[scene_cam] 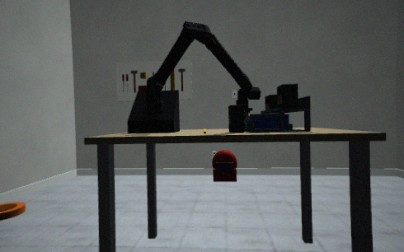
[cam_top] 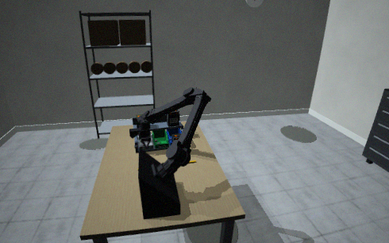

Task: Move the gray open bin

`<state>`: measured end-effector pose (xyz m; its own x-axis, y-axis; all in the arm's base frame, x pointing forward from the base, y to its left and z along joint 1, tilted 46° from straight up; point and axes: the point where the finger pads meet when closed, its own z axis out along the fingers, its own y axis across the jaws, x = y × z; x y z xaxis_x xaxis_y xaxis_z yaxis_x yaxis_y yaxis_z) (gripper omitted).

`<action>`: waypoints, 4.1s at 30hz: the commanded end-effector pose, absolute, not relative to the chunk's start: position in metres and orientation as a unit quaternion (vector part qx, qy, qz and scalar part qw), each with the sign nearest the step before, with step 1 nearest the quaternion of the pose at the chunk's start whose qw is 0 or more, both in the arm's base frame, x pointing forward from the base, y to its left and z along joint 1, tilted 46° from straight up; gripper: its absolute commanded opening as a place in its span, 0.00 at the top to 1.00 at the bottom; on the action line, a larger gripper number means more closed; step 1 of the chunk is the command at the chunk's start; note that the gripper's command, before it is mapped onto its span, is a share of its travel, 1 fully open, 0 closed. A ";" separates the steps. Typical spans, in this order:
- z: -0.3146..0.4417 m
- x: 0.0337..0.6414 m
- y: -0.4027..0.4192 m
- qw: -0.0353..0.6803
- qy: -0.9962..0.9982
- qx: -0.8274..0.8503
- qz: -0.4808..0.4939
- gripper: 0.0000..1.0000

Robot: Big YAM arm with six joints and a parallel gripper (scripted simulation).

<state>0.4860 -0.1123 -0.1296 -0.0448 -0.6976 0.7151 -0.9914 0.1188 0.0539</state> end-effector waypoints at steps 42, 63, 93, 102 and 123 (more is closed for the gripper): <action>-0.103 0.507 -0.087 0.288 -0.683 0.621 0.255 1.00; -0.103 0.507 -0.086 0.289 -0.683 0.621 0.255 1.00; -0.103 0.507 -0.086 0.289 -0.683 0.621 0.255 1.00; -0.103 0.507 -0.086 0.289 -0.683 0.621 0.255 1.00; -0.103 0.507 -0.086 0.289 -0.683 0.621 0.255 1.00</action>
<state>0.4841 -0.1064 -0.1266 -0.0429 -0.6953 0.7175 -0.9901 0.1258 0.0627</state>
